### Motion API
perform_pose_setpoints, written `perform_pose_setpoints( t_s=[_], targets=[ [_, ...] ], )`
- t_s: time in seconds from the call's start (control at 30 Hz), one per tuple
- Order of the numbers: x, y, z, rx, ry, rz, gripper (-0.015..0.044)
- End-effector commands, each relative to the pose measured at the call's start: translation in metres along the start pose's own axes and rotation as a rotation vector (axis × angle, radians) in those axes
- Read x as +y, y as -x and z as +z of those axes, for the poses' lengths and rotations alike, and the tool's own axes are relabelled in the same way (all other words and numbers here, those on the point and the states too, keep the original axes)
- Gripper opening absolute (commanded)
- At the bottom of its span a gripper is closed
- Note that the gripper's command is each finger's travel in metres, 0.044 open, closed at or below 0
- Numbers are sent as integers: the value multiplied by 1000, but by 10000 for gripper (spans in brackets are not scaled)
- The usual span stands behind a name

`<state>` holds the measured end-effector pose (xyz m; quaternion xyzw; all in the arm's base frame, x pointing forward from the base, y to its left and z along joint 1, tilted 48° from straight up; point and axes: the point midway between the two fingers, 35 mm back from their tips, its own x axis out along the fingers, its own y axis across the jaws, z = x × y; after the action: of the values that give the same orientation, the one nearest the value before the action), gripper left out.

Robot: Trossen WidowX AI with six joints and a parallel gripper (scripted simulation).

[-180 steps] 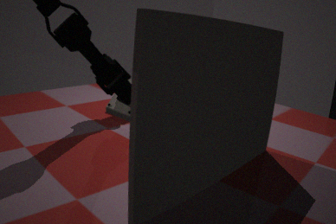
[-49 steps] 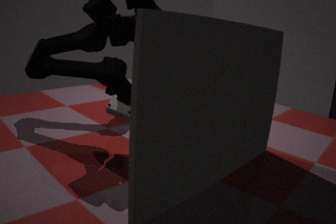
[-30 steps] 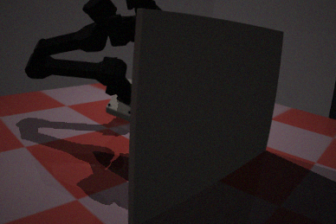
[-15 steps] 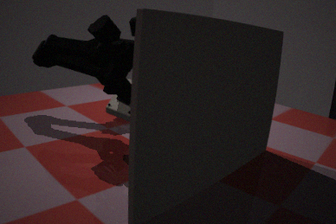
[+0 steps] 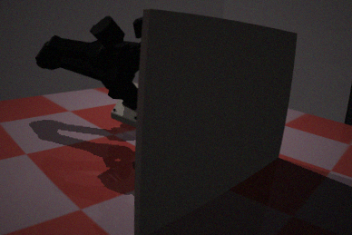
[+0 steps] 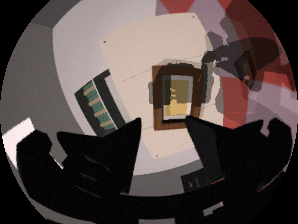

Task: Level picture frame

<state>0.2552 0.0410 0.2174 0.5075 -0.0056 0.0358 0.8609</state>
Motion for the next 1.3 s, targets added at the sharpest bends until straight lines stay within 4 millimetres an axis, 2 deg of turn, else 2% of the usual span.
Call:
perform_pose_setpoints(
  t_s=[0.0, 0.13, 0.3, 0.5, 1.0, 1.27],
  targets=[
    [0, -1, 0, 3, -6, -1, 260],
    [4, -14, 1, 3, -6, 0, 260],
    [7, -44, 2, 2, -6, 1, 260],
    [1, -79, 0, 1, -6, 3, 260],
    [0, -81, 0, 1, -6, 3, 260],
    [1, -91, 0, 1, -6, 3, 260]
  ],
)
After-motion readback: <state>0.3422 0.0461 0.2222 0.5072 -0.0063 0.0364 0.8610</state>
